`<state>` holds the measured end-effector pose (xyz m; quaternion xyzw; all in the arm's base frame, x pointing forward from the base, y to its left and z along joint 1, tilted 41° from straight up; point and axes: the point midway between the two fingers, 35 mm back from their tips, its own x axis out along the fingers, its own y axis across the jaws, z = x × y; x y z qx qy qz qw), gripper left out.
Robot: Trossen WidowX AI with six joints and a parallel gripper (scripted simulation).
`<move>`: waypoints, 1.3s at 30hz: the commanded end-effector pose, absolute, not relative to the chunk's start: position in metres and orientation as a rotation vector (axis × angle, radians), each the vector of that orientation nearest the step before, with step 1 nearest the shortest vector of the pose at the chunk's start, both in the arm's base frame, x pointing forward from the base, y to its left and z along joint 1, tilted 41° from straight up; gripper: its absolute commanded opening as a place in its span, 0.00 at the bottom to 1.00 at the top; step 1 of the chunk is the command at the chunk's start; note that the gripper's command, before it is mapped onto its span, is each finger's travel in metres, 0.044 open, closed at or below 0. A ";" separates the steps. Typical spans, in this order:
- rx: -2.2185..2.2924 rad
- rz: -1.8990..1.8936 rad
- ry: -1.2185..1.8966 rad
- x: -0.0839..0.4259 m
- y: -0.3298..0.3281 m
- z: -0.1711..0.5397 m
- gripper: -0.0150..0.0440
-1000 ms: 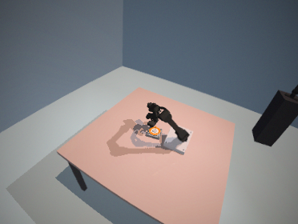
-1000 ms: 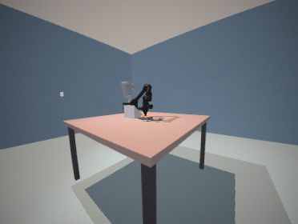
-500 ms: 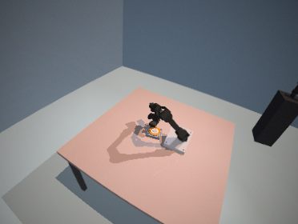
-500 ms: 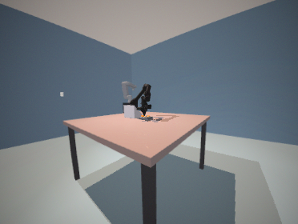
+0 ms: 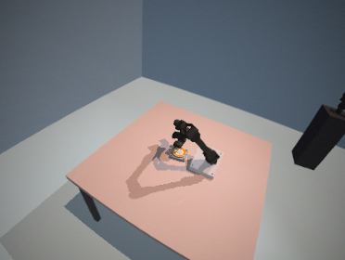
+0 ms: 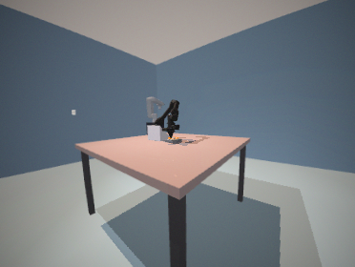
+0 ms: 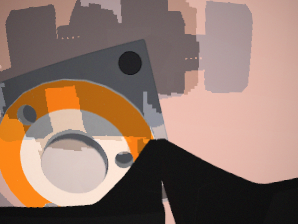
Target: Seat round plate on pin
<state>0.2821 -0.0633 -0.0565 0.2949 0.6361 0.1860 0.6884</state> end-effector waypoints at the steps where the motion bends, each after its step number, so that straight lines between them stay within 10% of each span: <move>1: 0.663 0.421 1.436 0.275 -0.060 -0.058 0.25; 39: 0.663 0.421 1.438 0.252 -0.057 -0.056 0.25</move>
